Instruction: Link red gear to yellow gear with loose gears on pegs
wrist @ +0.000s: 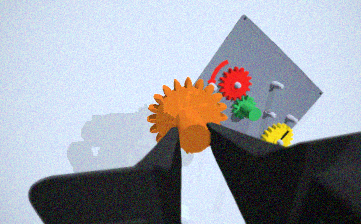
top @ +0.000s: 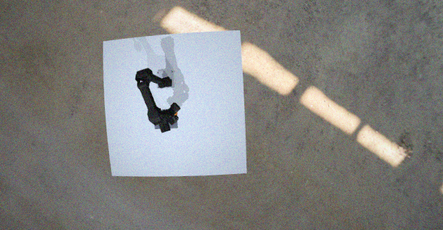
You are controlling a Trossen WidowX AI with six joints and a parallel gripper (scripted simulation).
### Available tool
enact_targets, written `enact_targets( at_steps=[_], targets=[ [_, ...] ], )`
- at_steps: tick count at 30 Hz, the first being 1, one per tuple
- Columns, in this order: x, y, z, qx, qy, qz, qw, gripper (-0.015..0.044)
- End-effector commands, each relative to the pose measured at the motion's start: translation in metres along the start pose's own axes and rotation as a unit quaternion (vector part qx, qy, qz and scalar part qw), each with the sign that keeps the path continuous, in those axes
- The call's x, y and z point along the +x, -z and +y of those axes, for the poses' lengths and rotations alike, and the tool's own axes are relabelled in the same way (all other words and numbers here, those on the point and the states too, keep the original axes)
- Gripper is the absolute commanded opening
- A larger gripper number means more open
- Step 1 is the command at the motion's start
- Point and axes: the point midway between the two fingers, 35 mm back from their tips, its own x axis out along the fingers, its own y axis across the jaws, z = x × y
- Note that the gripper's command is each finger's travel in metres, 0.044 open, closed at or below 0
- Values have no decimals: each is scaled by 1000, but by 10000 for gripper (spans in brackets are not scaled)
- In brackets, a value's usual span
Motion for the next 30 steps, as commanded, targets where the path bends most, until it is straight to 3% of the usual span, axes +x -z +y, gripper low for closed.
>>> enact_targets(
  at_steps=[1,30],
  targets=[
    [4,0,-9,-2,2,3,1000,0],
    [30,14,-70,12,-3,5,1000,0]
  ],
)
